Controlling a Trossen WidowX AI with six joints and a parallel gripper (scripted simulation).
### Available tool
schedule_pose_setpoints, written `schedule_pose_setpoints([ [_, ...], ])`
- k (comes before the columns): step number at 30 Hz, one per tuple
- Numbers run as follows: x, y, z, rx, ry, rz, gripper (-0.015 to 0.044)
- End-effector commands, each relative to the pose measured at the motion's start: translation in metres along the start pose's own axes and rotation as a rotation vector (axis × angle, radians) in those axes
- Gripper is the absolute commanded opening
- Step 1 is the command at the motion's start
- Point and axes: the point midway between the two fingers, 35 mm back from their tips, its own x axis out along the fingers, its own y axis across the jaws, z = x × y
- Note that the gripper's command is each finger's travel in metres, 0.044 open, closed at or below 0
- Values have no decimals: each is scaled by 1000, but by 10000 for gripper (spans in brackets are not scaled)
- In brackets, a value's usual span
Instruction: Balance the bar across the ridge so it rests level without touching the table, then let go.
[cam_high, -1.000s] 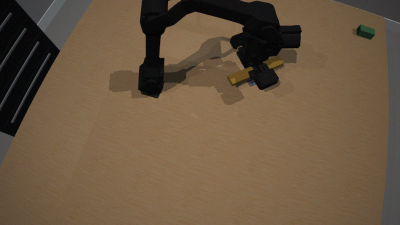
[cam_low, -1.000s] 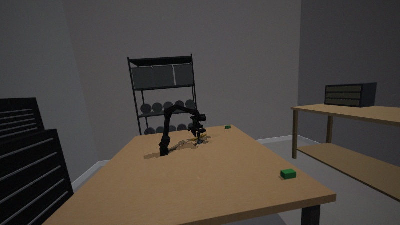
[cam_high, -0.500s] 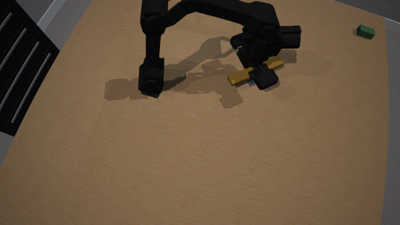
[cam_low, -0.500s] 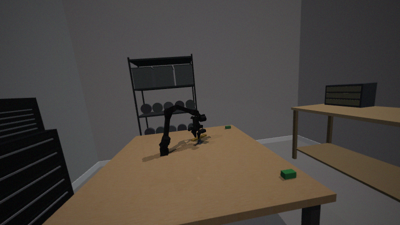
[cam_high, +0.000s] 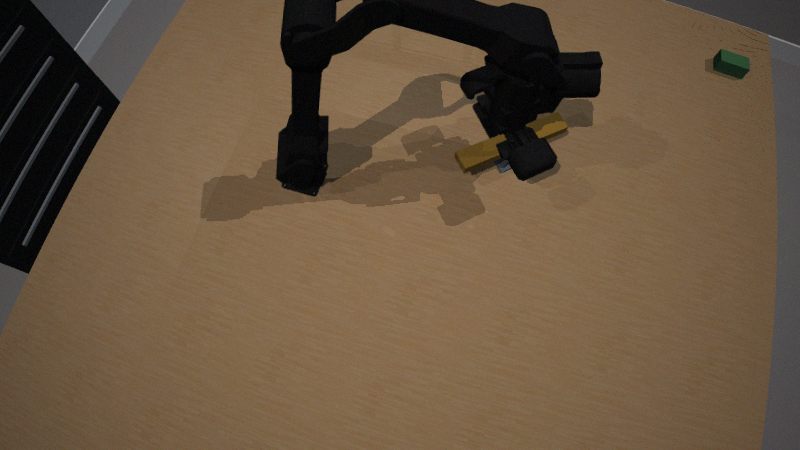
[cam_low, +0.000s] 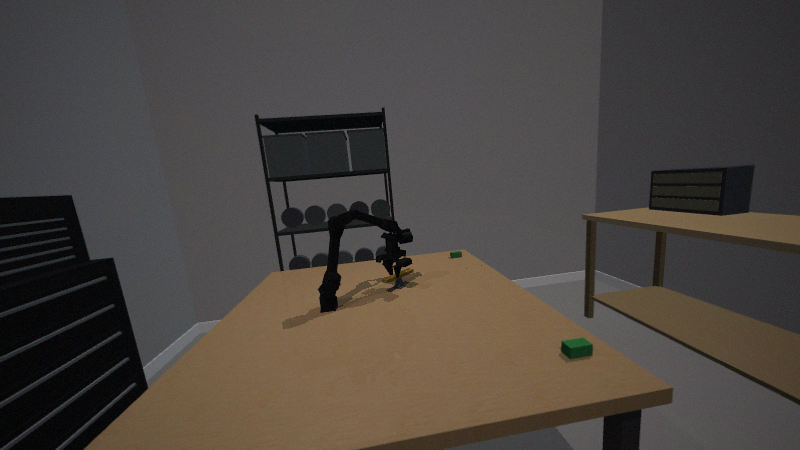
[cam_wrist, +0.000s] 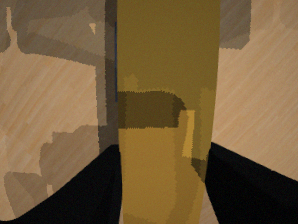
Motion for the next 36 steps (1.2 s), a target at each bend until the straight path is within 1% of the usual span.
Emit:
schedule_pose_setpoints([
  [1,1,0,0,4,0,0,0],
  [36,4,0,-1,4,0,0,0],
])
